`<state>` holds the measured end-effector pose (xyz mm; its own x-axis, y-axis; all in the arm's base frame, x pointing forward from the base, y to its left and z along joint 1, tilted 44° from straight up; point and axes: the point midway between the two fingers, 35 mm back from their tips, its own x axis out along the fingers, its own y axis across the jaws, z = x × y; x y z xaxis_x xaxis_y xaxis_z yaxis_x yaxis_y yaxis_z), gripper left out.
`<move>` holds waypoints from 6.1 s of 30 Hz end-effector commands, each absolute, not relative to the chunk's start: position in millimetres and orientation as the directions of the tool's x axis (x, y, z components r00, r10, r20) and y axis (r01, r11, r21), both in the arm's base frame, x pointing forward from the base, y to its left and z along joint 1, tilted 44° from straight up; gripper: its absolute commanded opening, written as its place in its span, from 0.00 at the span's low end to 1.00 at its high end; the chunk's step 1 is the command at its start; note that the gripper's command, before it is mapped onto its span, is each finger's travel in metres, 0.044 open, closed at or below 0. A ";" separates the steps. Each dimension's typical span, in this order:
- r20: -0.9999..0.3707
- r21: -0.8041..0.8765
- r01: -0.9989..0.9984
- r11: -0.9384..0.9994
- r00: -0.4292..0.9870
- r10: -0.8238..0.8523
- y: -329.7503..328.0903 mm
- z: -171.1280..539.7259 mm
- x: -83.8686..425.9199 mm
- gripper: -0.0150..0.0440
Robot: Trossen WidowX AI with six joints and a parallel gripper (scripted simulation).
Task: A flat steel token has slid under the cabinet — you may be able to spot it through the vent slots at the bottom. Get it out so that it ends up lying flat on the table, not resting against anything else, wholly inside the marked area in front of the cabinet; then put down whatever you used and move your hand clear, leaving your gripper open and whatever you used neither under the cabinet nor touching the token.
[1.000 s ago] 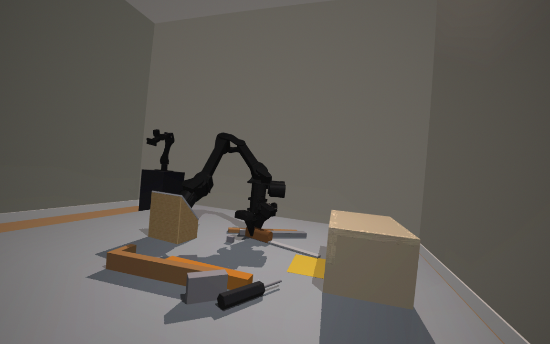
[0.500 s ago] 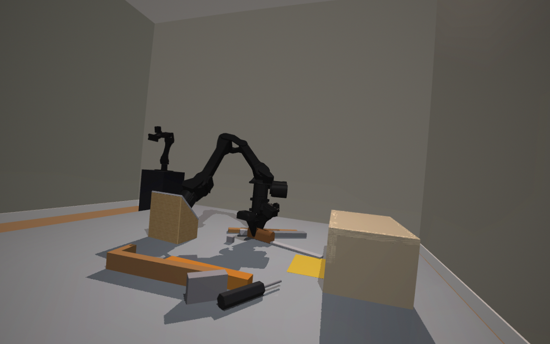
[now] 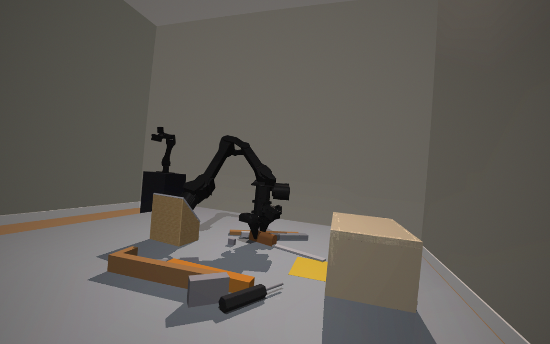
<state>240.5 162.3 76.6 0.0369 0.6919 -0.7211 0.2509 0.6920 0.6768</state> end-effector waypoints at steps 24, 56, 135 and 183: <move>-0.717 0.684 0.241 0.689 0.045 0.696 165.1 76.3 240.7 0.53; -0.718 0.682 0.240 0.691 0.043 0.694 164.7 77.3 242.2 0.25; -0.721 0.682 0.227 0.695 0.045 0.692 146.3 65.2 334.6 0.25; -0.721 0.682 0.224 0.696 0.048 0.691 137.1 60.3 383.9 0.25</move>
